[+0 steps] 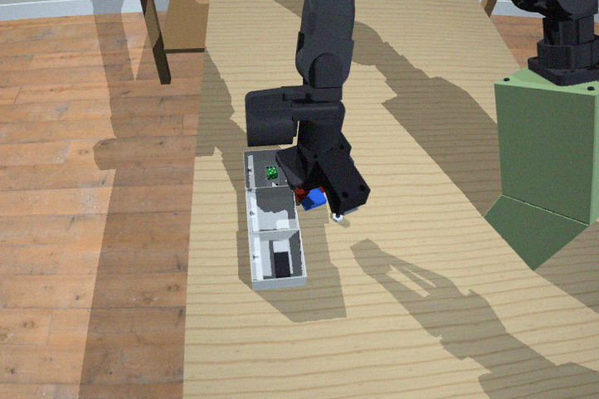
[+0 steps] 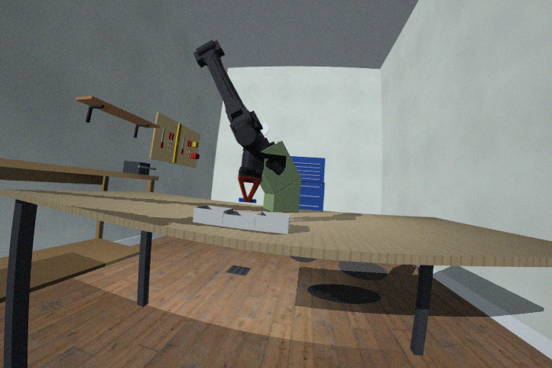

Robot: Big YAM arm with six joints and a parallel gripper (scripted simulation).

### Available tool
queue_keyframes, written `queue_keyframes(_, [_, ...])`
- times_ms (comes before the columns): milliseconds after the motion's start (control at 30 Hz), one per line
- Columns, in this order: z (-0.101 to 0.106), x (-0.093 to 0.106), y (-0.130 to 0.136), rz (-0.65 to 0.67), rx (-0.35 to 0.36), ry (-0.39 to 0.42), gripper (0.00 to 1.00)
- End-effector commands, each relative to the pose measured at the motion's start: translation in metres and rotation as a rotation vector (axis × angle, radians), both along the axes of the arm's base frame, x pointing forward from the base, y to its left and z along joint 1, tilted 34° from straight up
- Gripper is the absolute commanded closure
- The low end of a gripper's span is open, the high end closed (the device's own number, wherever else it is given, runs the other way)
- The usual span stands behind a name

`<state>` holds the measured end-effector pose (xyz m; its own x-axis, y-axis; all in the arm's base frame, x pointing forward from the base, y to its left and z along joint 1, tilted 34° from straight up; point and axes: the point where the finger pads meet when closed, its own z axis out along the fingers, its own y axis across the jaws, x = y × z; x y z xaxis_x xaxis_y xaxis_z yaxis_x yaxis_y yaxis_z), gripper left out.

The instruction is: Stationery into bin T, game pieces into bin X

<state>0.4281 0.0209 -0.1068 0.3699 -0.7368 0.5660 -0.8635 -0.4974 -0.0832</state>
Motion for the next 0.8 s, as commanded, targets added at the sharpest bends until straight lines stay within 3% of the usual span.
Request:
queue_keyframes(0, [-0.008,0.007,0.024,-0.012,0.010,0.000,0.67])
queue_keyframes(567, [-0.033,0.047,0.105,-0.407,0.188,-0.242,0.67])
queue_keyframes(767, [-0.034,0.052,0.089,-0.490,0.227,-0.294,0.67])
